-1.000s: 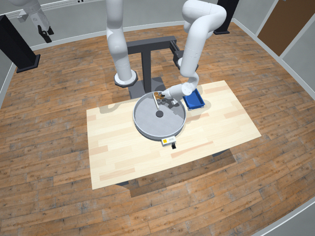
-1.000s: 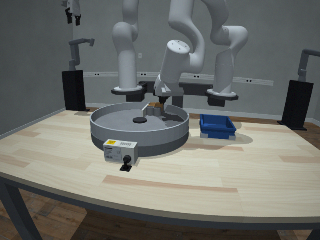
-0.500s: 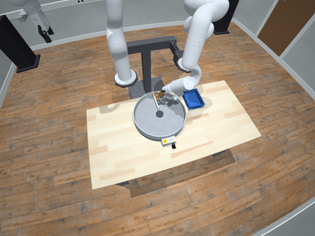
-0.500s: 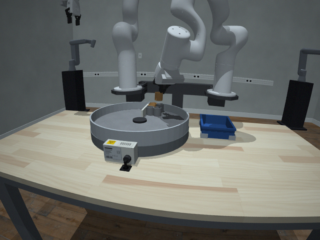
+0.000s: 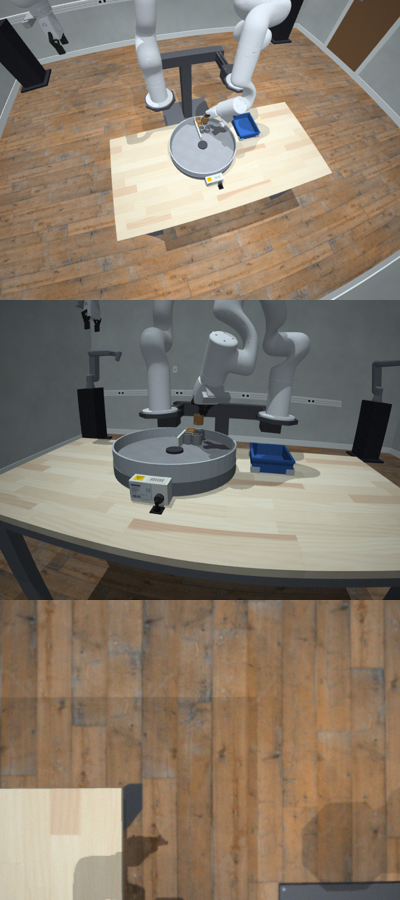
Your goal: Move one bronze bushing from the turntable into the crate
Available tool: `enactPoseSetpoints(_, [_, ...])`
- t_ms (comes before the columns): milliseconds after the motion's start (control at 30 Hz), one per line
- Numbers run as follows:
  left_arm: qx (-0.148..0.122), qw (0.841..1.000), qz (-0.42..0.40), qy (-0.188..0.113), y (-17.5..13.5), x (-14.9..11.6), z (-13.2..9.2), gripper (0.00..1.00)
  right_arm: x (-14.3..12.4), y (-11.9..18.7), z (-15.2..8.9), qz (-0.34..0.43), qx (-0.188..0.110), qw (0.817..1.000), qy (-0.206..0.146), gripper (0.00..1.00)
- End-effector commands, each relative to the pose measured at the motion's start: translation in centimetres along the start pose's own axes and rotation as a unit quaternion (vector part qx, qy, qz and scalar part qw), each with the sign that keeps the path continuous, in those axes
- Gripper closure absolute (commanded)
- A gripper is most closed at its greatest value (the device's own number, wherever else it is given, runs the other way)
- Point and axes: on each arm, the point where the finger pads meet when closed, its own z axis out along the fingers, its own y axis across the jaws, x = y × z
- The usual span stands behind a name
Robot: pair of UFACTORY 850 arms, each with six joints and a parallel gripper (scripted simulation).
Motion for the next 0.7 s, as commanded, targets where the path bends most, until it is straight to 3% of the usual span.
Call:
enactPoseSetpoints(0, [-0.001, 1.0, 0.001, 0.0, 0.0, 0.0, -0.1, 1.0, 0.0, 0.0, -0.1, 0.0, 0.0, 1.0, 0.001, 0.0])
enactPoseSetpoints(300, [-0.001, 1.0, 0.001, 0.0, -2.2, 1.1, -1.0, 1.0, 0.0, 0.0, -0.1, 0.0, 0.0, 1.0, 0.001, 0.0])
enactPoseSetpoints(667, [0.0, 1.0, 0.0, 0.001, -11.2, 5.4, -4.7, 1.0, 0.0, 0.0, -0.1, 0.0, 0.0, 1.0, 0.001, 0.0])
